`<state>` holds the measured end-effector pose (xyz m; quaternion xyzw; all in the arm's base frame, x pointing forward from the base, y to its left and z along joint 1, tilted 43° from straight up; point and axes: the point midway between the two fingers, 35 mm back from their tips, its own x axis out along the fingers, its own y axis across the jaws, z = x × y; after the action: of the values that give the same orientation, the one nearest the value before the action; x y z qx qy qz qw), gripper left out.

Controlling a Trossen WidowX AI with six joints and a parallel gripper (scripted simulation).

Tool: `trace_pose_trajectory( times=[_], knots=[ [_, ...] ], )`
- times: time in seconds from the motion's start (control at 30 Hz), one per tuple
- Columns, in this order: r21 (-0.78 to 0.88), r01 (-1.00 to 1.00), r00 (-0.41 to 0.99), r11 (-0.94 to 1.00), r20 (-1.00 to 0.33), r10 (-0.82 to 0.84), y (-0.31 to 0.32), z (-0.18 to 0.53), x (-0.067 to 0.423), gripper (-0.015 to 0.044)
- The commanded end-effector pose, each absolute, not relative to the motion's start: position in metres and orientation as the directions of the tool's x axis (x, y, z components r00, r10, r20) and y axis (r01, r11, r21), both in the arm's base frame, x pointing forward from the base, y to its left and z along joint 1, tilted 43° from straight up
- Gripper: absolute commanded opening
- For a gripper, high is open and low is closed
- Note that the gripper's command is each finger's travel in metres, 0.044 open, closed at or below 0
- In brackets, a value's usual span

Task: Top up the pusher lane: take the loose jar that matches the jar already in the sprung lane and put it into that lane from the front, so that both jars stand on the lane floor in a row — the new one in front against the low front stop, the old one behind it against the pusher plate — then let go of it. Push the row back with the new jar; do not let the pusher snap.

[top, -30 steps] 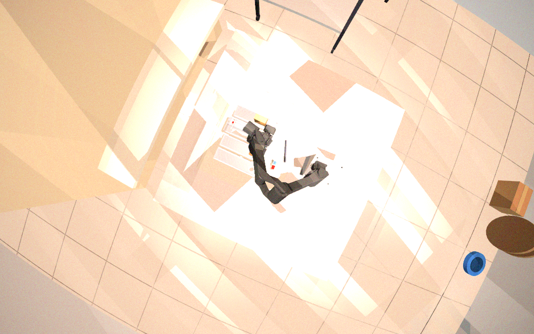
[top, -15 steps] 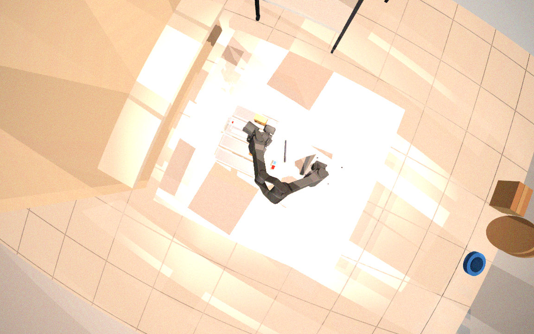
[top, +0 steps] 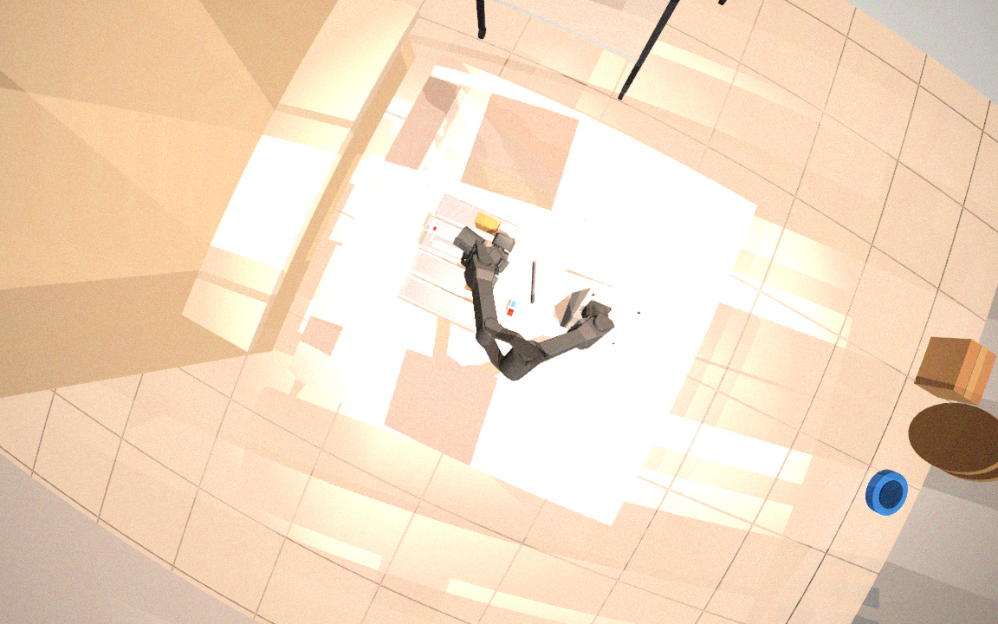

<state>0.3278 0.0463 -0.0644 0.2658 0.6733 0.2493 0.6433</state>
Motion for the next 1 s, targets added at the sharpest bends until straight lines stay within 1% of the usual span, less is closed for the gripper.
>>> trace_pose_trajectory(
  times=[0.0, 0.97],
  knots=[
    [0.681, 0.027, -0.011, 0.732, -0.732, 0.681, 0.0461, -0.0625, 0.3349, 0.0000],
    [0.681, 0.027, -0.011, 0.732, -0.732, 0.681, 0.0465, -0.0631, 0.3381, 0.0000]
  ],
)
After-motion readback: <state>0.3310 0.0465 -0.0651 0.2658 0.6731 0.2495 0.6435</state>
